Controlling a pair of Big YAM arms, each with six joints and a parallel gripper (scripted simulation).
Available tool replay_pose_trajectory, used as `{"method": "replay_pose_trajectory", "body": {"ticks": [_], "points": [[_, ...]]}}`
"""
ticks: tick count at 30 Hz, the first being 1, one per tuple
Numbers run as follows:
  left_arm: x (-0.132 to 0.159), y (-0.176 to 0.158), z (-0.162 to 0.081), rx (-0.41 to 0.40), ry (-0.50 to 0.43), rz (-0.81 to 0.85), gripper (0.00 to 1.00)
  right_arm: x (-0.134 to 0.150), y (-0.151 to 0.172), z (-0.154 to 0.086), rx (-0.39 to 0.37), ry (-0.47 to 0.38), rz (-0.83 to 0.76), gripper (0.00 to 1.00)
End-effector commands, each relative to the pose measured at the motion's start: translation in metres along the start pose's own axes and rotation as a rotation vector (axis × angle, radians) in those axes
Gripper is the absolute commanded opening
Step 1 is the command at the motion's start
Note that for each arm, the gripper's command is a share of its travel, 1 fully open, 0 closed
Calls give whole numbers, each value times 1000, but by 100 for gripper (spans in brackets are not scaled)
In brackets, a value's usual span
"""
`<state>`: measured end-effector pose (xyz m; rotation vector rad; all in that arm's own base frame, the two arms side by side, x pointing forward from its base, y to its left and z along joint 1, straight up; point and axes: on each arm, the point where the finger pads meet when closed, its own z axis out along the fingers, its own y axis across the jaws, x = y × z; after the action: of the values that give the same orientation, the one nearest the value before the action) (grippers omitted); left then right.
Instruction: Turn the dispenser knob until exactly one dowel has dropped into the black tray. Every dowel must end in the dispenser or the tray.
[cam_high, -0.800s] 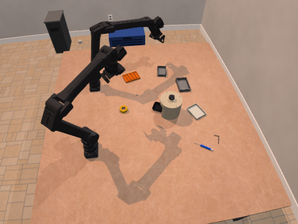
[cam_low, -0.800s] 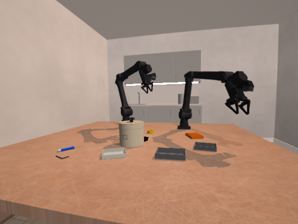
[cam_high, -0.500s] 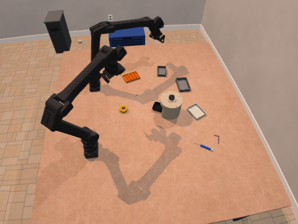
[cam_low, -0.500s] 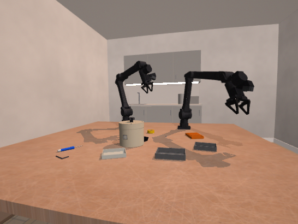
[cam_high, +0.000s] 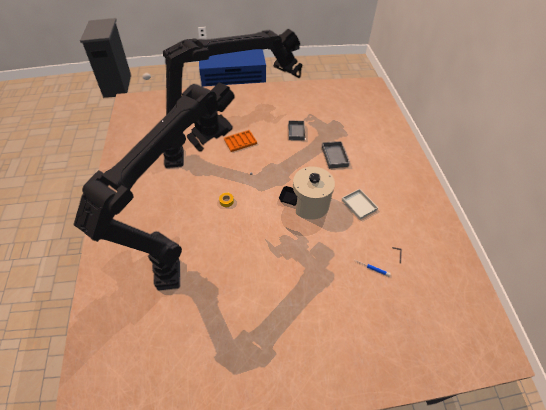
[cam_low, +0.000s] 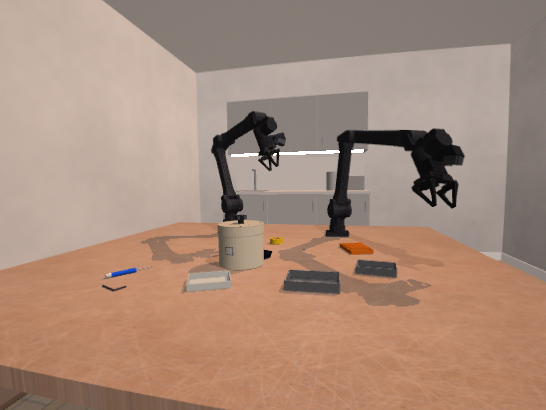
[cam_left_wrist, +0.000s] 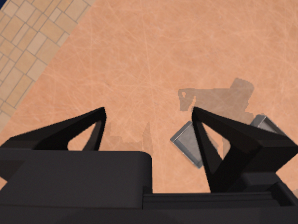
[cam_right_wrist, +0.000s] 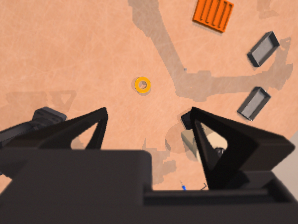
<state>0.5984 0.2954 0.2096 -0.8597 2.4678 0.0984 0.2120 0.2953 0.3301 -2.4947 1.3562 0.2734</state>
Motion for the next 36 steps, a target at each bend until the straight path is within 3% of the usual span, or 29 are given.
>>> {"method": "replay_pose_trajectory", "body": {"ticks": [1,8,10,11,12,18,25,28,29,36], "points": [[-30,-18,-44,42,-118,31,100,11,-17,-6,73,-3,96,100],[-38,-31,-72,106,-211,68,100,42,-58,-15,256,-20,316,100],[-38,-31,-72,106,-211,68,100,42,-58,-15,256,-20,316,100],[-49,-28,-80,114,-241,66,100,45,-65,-13,276,-25,342,100],[-40,-26,-77,118,-234,65,100,52,-72,-15,304,-27,373,100],[-53,-49,-119,194,-350,115,100,92,-108,-29,474,-51,566,100],[-60,-63,-164,265,-472,165,100,138,-138,-64,700,-110,767,100],[-70,-59,-174,269,-504,164,100,144,-144,-61,714,-116,794,100],[-62,-56,-170,272,-496,164,100,154,-148,-63,737,-119,825,100],[-65,-80,-225,352,-633,234,100,202,-163,-113,978,-209,1004,100]]}}
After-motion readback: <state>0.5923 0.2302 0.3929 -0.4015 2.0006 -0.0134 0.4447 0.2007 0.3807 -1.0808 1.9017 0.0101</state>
